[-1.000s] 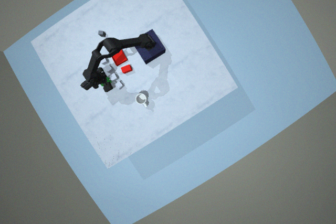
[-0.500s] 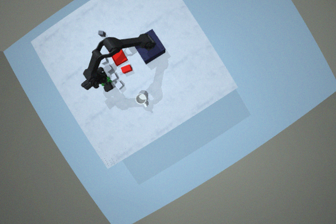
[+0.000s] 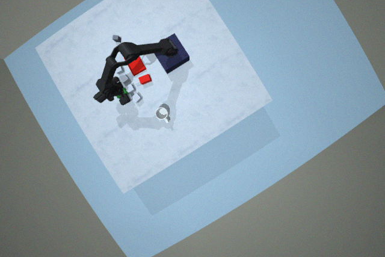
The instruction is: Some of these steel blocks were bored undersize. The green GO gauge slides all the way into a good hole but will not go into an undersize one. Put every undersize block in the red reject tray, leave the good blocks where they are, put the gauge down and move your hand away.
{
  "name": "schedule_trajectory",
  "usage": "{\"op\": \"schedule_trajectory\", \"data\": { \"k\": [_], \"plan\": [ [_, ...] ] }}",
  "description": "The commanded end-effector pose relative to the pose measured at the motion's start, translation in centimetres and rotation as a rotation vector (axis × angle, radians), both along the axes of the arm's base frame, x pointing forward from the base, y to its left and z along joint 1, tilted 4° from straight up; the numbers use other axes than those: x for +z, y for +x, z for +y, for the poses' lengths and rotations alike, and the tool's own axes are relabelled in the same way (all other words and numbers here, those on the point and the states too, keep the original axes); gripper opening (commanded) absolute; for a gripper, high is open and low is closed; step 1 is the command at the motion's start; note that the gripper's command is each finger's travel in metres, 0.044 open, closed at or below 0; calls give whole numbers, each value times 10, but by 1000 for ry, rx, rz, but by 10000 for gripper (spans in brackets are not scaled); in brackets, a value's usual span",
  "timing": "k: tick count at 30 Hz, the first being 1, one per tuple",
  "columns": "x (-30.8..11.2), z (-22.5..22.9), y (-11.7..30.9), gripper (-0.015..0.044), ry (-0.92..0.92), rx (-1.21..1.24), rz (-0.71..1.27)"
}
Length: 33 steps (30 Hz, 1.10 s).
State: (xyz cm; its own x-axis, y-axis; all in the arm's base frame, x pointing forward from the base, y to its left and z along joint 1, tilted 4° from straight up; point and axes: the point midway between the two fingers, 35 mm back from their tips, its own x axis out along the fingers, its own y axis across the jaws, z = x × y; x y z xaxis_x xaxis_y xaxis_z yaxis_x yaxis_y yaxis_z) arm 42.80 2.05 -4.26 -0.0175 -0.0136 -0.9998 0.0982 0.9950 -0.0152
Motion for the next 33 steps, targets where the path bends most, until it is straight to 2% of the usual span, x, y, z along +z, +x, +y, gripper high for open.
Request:
{"op": "schedule_trajectory", "data": {
  "k": [1, 33],
  "plan": [
    [1, 0, -2, 0, -1, -5, -2],
    [1, 1, -10, 0, -1, -5, -2]
  ]
}}
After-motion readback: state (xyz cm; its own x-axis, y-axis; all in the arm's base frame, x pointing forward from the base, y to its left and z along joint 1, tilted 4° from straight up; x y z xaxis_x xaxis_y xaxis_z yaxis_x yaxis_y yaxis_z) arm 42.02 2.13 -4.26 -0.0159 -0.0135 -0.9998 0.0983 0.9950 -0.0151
